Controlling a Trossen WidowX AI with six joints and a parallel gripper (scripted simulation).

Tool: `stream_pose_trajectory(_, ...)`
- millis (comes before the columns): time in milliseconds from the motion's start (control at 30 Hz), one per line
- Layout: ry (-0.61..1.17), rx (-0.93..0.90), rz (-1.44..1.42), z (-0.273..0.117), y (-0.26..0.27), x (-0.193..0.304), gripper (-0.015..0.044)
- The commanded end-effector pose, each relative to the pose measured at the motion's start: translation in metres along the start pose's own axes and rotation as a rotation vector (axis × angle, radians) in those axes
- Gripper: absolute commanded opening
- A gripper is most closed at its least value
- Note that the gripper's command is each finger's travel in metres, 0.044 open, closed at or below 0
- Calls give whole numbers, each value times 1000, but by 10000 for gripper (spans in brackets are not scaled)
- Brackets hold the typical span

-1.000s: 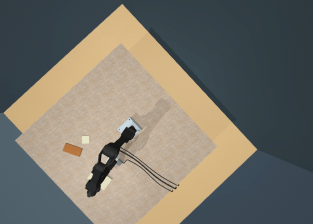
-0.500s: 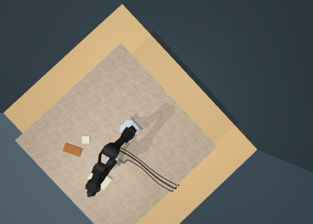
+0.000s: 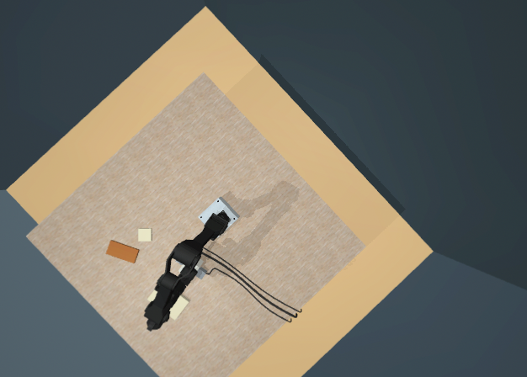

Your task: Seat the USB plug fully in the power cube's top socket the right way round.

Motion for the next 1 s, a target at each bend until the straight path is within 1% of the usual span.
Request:
stream_pose_trajectory(0, 7, 0, -3, 1, 0, 0, 0)
stream_pose_trajectory(967, 28, 0, -1, 5, 0, 0, 0)
Point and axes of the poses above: the point midway between the two fingers, 35 mm back from their tips, its own z axis out along the fingers, its own y axis across the jaws, x = y × z, the point moved 9 cm from there along -z, back along the fingers, and after that the axes turned 2 degrees about -z, right-handed, at the moved point
